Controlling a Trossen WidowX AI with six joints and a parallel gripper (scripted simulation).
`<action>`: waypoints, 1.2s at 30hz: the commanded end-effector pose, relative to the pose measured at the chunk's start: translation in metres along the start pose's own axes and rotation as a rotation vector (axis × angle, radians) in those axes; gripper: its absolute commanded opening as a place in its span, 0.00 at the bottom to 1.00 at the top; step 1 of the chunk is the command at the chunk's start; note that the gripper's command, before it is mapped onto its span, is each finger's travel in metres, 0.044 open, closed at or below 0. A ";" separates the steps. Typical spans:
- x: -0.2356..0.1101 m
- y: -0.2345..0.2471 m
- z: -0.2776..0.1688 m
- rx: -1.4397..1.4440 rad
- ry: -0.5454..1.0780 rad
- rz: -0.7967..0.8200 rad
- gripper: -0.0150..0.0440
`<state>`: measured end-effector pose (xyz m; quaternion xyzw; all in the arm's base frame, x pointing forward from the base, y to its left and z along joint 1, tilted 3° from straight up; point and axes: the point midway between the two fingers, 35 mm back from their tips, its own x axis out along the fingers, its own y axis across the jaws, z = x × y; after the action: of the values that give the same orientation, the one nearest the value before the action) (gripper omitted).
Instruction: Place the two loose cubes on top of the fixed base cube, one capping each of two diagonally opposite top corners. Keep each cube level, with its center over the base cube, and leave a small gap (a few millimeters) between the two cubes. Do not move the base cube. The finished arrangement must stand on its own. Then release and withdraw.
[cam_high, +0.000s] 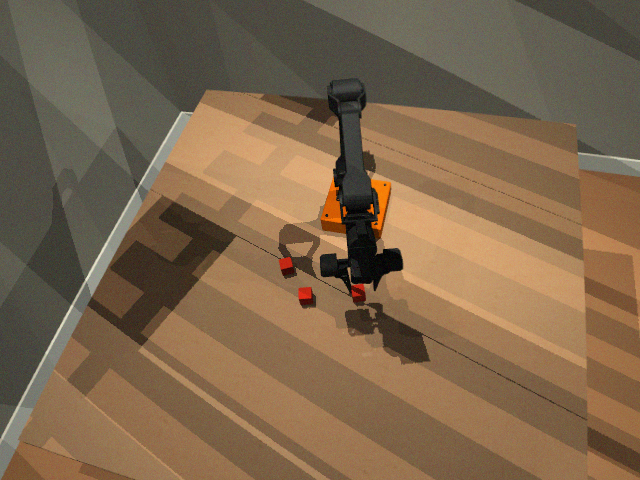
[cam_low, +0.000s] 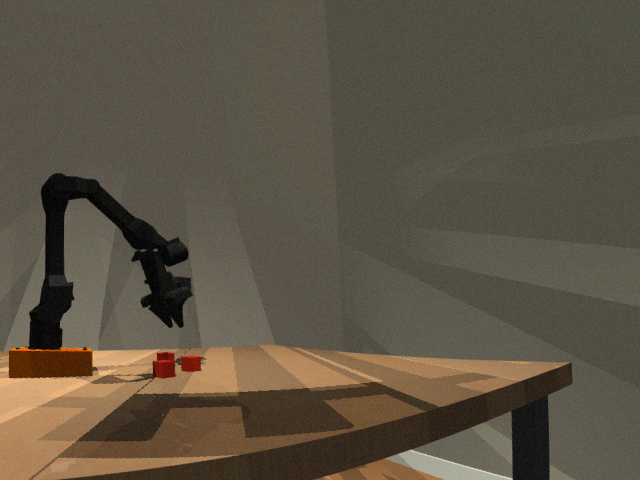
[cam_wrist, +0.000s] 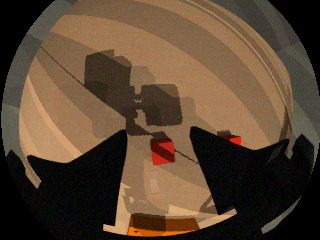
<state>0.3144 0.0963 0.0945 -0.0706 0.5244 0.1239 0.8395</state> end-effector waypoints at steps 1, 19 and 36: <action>-0.005 -0.041 -0.006 -0.043 0.071 -0.040 0.70; -0.051 -0.168 -0.075 -0.160 0.341 -0.022 0.70; -0.038 -0.198 -0.123 -0.188 0.407 0.046 0.70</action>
<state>0.2510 -0.1307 0.1008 -0.1664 0.6643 0.1649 0.7098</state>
